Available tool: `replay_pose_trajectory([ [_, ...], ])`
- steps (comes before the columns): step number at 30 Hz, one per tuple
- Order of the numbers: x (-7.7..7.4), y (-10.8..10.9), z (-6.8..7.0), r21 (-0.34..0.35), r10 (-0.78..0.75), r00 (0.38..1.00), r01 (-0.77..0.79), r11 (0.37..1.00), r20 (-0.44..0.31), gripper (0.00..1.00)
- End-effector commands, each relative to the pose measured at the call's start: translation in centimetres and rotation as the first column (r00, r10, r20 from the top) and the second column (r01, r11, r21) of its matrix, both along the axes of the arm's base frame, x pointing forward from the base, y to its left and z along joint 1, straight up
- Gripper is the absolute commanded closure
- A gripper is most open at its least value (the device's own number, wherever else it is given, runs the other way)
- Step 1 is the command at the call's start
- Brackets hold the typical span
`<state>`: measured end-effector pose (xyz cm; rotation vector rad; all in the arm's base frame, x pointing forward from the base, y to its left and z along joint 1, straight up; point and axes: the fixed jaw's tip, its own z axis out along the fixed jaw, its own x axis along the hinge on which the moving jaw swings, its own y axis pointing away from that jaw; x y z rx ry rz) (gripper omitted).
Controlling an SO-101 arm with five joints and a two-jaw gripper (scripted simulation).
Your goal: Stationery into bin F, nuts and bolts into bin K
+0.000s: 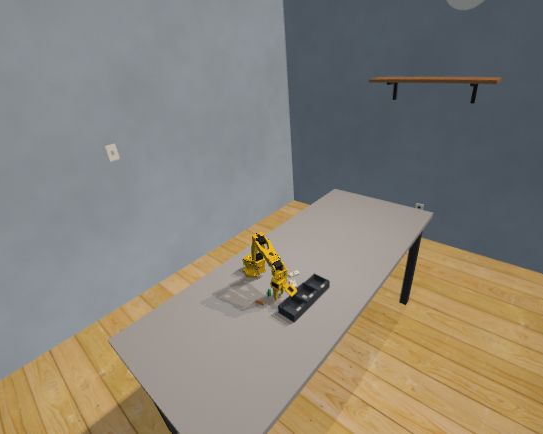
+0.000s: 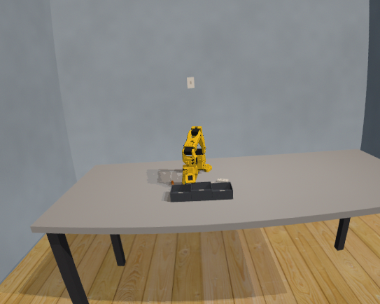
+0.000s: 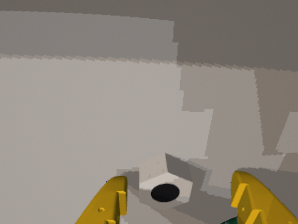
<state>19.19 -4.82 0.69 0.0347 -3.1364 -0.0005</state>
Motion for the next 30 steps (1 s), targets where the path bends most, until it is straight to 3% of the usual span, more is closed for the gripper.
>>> replay_pose_trajectory([
  [1, 0.27, -0.19, 0.31, -0.006, 0.002, 1.000, -0.002, 1.000, 0.024, 0.77],
  [15, 0.27, -0.19, 0.31, -0.006, 0.002, 1.000, -0.002, 1.000, 0.024, 0.79],
  [30, 0.27, -0.19, 0.31, -0.006, 0.002, 1.000, -0.002, 1.000, 0.024, 0.88],
])
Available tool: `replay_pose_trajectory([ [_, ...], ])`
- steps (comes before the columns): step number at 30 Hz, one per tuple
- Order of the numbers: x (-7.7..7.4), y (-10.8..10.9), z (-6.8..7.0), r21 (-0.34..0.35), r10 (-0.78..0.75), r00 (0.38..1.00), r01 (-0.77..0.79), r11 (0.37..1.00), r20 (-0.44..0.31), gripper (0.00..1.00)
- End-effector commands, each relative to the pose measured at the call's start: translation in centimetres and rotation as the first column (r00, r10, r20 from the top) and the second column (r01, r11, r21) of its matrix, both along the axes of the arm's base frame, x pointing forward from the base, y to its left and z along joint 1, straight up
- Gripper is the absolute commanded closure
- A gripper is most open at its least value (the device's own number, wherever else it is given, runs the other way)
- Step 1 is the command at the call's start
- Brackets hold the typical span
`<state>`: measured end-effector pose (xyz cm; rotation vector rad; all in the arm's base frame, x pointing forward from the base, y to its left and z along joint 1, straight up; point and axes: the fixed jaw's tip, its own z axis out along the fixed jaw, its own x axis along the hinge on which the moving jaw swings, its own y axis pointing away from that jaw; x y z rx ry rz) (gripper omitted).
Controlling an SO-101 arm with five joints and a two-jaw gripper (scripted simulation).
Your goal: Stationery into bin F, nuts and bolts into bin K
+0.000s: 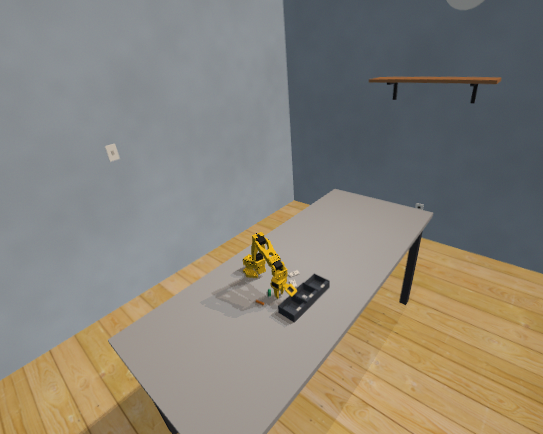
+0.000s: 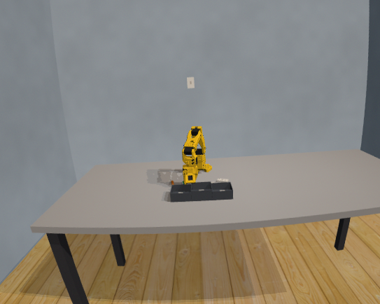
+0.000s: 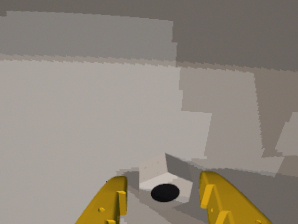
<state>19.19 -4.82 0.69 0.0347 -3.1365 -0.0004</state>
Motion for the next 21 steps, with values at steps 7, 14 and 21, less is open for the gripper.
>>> replay_pose_trajectory([
  [7, 0.27, -0.19, 0.31, -0.006, 0.002, 1.000, -0.002, 1.000, 0.024, 0.94],
  [14, 0.27, -0.19, 0.31, -0.006, 0.002, 1.000, -0.002, 1.000, 0.024, 0.98],
  [21, 0.27, -0.19, 0.31, -0.006, 0.002, 1.000, -0.002, 1.000, 0.024, 1.00],
])
